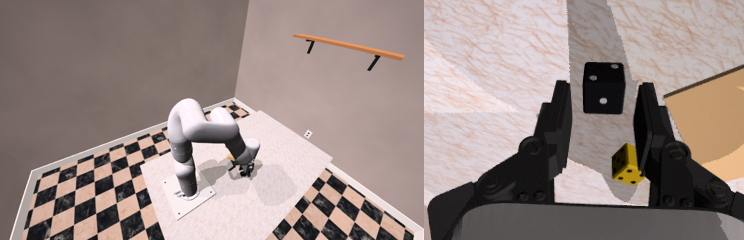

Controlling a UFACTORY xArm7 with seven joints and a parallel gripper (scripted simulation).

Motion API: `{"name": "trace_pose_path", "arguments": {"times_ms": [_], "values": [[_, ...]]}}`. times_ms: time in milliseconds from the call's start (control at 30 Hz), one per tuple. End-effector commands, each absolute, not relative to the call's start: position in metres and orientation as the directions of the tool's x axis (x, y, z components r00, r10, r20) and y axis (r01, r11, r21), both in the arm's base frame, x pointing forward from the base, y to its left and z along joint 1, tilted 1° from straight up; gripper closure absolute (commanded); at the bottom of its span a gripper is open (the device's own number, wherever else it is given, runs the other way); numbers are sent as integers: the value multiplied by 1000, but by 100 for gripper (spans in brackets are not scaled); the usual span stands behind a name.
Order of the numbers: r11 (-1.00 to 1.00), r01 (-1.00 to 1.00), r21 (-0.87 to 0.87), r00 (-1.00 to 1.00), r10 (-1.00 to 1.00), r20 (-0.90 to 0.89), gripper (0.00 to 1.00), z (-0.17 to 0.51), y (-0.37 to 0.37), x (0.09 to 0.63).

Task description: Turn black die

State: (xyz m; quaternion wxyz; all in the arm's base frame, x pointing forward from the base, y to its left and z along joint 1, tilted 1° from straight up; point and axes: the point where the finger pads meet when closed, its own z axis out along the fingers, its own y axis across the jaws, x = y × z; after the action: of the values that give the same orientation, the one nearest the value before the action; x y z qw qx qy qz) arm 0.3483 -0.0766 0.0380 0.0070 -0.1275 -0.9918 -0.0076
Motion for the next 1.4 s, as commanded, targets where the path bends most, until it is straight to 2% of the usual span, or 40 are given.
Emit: {"name": "trace_pose_path", "arguments": {"times_ms": [0, 1367], "values": [[967, 253, 13, -967, 253, 12, 58, 37, -77, 350], [967, 253, 13, -967, 253, 12, 58, 11, -76, 349]]}}
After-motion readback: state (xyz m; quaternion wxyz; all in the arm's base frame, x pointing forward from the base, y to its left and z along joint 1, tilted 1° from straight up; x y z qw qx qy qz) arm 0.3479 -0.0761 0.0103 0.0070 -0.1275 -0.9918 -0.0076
